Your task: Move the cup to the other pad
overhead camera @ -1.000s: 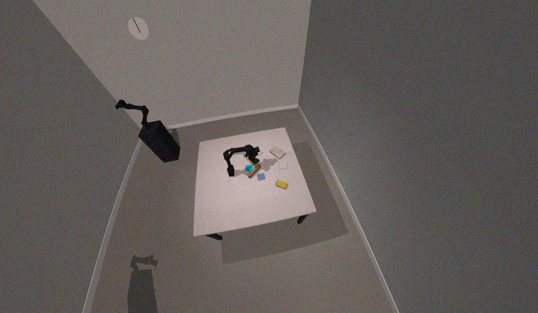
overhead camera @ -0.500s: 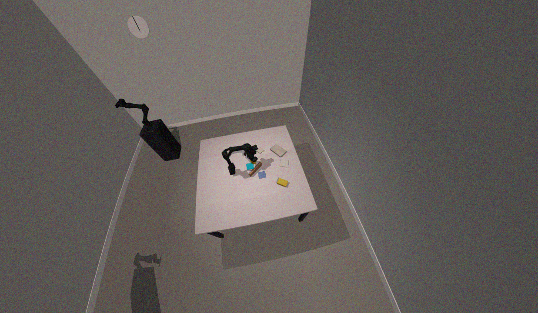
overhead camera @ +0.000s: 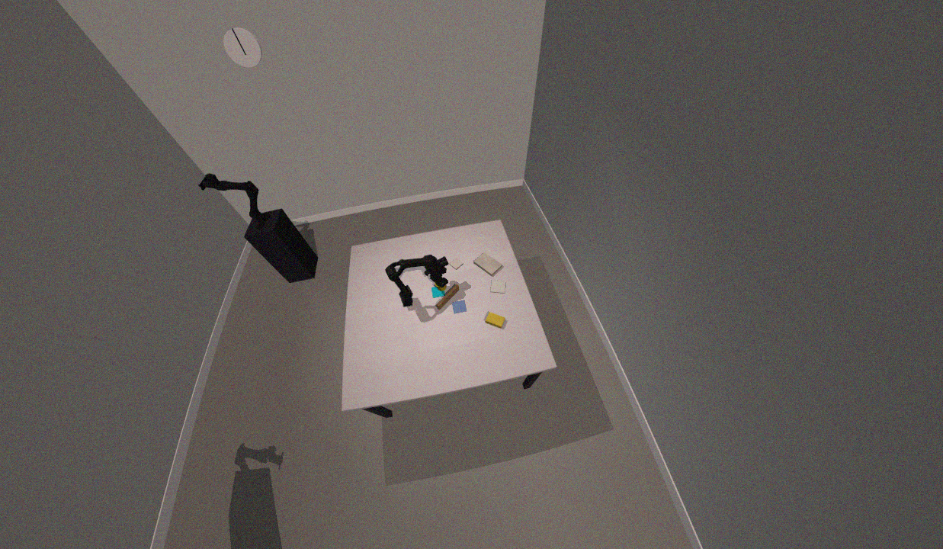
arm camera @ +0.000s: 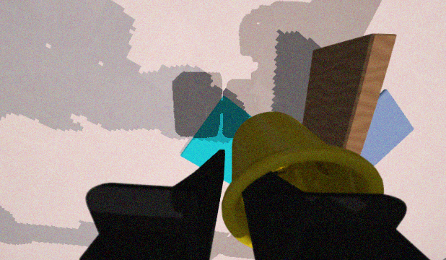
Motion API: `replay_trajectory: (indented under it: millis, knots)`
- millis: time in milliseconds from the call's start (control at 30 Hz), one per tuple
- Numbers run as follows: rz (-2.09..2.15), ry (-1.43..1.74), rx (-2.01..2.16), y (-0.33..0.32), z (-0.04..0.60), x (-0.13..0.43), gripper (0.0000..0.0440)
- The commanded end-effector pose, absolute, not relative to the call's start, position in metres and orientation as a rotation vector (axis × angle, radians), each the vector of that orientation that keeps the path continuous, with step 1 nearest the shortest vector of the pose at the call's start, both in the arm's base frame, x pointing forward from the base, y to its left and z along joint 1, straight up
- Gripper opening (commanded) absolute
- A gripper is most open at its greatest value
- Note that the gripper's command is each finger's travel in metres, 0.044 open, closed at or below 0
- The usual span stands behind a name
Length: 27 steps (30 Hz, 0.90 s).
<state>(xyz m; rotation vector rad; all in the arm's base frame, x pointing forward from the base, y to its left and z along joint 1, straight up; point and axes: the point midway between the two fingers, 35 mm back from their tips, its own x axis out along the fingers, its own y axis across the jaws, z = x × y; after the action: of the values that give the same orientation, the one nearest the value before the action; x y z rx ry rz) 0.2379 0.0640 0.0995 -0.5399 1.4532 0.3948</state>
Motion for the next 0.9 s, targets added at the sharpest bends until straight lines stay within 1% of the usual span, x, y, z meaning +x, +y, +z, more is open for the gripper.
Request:
replay_trajectory:
  millis: [0,200,400,567,667,733,833,867]
  knots:
    - [0.385,1.448,-0.538,0.064,0.095,0.233,0.0003]
    - [0.375,1.456,-0.530,0.063,0.082,0.224,0.0014]
    - [0.361,1.460,-0.521,0.061,0.072,0.216,0.0042]
    - [0.349,1.446,-0.508,0.060,0.067,0.215,0.0047]
    - [0.344,1.435,-0.496,0.059,0.065,0.216,0.0057]
    - [0.340,1.424,-0.487,0.059,0.066,0.217,0.0073]
    - [0.339,1.391,-0.464,0.060,0.070,0.221,0.0139]
    - [0.340,1.381,-0.456,0.061,0.071,0.222,0.0155]
